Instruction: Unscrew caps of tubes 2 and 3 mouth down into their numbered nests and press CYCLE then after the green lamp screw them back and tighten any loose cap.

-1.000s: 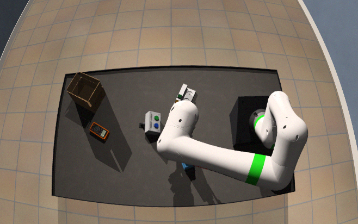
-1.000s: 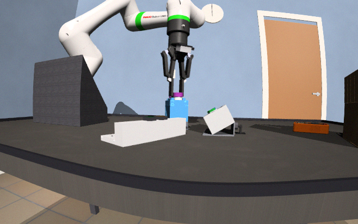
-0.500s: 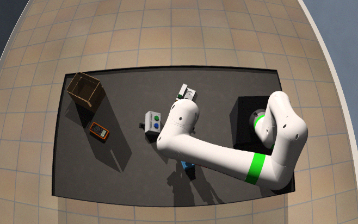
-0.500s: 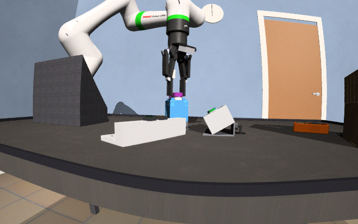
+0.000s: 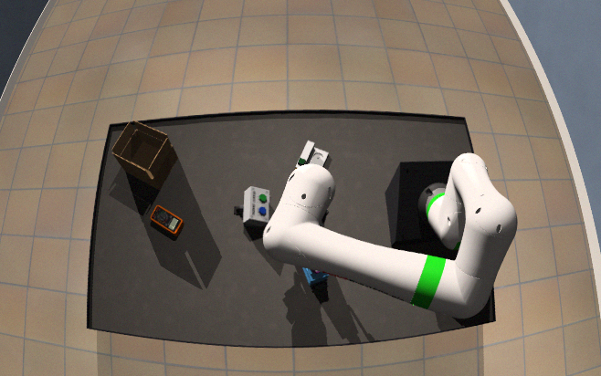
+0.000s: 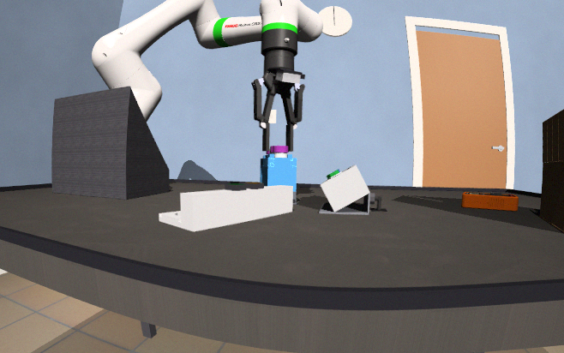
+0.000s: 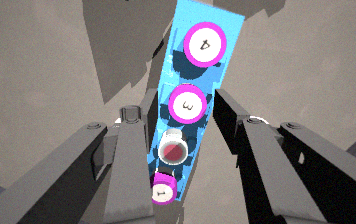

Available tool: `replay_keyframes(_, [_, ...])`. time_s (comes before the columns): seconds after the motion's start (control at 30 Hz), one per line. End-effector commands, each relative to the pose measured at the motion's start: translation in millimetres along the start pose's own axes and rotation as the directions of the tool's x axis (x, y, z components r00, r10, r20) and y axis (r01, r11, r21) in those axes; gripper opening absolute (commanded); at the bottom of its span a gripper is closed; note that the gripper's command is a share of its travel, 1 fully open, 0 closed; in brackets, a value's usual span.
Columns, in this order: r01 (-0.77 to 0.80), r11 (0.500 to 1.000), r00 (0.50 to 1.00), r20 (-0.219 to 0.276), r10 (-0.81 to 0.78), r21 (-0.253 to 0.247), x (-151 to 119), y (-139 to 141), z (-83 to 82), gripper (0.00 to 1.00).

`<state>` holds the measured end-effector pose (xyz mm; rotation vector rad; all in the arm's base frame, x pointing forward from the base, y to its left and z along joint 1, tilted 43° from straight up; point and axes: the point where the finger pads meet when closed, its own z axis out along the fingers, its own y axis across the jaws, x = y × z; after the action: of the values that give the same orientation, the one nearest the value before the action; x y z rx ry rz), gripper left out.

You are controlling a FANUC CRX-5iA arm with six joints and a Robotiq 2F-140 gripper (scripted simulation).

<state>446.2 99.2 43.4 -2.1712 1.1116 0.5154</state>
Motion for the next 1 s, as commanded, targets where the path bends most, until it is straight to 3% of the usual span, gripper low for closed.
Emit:
replay_keyframes(0.0, [-0.275,0.961,0.961,-0.012,0.275,-0.008,0.4,0.0,-0.9,0.41])
replay_keyframes(0.1, [-0.416,0.909,0.909,-0.013,0.416,-0.006,0.4,0.0,-0.9,0.41])
replay_keyframes(0.17, [-0.416,0.909,0.909,-0.013,0.416,-0.006,0.4,0.0,-0.9,0.41])
replay_keyframes(0.23, [-0.575,0.818,0.818,-0.015,0.575,-0.004,0.4,0.0,-0.9,0.41])
replay_keyframes(0.37, [-0.697,0.717,0.717,-0.016,0.697,-0.002,0.4,0.0,-0.9,0.41])
replay_keyframes(0.57, [-0.697,0.717,0.717,-0.016,0.697,-0.002,0.4,-0.1,-0.9,0.41])
replay_keyframes(0.6, [-0.697,0.717,0.717,-0.016,0.697,-0.002,0.4,-0.1,-0.9,0.30])
replay_keyframes(0.97, [-0.697,0.717,0.717,-0.016,0.697,-0.002,0.5,-0.1,-0.9,0.30])
